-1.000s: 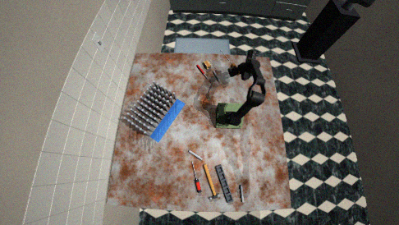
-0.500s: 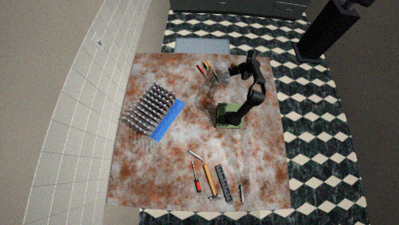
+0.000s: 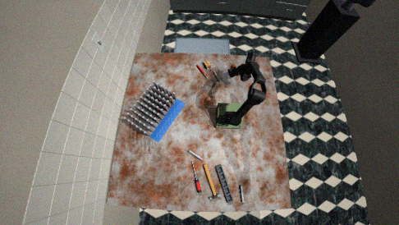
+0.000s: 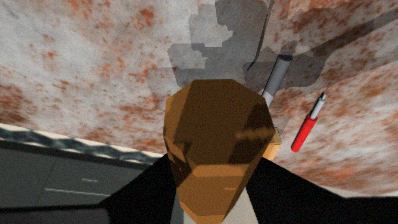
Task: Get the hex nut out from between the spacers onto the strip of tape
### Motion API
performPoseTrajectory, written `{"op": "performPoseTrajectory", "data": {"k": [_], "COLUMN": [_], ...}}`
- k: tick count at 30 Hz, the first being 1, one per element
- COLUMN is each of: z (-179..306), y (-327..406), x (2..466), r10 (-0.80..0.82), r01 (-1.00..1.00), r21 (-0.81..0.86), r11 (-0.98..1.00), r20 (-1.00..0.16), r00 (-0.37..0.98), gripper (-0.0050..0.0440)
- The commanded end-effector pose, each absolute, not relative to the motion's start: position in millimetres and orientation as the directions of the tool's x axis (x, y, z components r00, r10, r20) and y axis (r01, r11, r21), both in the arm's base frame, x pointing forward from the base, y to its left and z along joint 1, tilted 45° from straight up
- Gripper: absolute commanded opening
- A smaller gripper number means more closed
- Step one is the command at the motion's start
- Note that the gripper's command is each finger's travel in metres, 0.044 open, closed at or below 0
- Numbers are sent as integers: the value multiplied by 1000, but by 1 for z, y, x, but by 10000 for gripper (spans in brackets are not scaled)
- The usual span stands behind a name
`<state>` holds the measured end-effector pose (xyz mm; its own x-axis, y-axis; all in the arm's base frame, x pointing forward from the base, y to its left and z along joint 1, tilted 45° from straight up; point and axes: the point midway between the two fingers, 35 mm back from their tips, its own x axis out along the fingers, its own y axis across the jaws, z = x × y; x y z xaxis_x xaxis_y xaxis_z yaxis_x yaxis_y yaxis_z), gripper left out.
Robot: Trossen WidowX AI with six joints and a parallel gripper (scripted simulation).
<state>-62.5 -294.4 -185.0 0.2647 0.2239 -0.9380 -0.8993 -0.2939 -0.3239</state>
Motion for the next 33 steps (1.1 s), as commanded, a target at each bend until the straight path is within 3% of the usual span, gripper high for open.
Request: {"op": "performPoseTrajectory", "data": {"k": [1,33], "z": [-188,-224], "y": [-295,-263], "x": [-64,-65], "r10": [211,217], "r01": [-899,-898], "r21": [-315,-319], "r11": [-304,-302], "r20": [-942,-941], "r00": [259,261], "gripper": [-50,-50]}}
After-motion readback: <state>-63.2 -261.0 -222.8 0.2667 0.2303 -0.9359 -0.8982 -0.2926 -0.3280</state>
